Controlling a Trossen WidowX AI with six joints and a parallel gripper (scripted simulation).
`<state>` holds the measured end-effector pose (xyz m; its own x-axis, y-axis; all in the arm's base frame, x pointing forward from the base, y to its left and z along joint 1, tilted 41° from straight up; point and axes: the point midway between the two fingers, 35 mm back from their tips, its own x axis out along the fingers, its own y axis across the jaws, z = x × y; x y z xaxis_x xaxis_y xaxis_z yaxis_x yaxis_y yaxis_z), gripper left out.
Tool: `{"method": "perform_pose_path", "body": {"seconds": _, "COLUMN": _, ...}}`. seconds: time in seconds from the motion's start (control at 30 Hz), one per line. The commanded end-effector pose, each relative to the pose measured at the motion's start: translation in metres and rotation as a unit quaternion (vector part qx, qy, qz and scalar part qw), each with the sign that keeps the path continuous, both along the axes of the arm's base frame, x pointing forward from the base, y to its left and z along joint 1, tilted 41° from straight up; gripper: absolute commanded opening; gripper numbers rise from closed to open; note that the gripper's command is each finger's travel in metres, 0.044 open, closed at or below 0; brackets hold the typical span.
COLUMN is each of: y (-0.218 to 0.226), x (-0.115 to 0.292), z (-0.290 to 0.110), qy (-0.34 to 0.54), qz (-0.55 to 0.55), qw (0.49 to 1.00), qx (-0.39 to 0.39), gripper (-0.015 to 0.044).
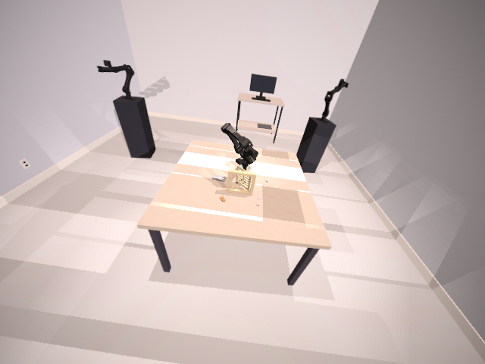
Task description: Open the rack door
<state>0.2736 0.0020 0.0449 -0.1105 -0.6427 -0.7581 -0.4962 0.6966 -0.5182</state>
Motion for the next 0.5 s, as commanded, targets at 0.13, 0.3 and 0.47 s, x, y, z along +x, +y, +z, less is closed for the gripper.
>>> {"method": "perform_pose_path", "body": {"seconds": 0.13, "y": 0.012, "x": -0.003, "z": -0.01, "qy": -0.046, "qz": -0.053, "qw": 0.998, "qx": -0.007, "gripper": 0.002}}
{"method": "perform_pose_path", "body": {"seconds": 0.3, "y": 0.02, "x": -0.004, "z": -0.017, "qy": -0.07, "qz": -0.081, "qw": 0.994, "qx": -0.011, "gripper": 0.002}}
{"method": "perform_pose_path", "body": {"seconds": 0.47, "y": 0.029, "x": -0.005, "z": -0.024, "qy": -0.094, "qz": -0.109, "qw": 0.989, "qx": -0.015, "gripper": 0.002}}
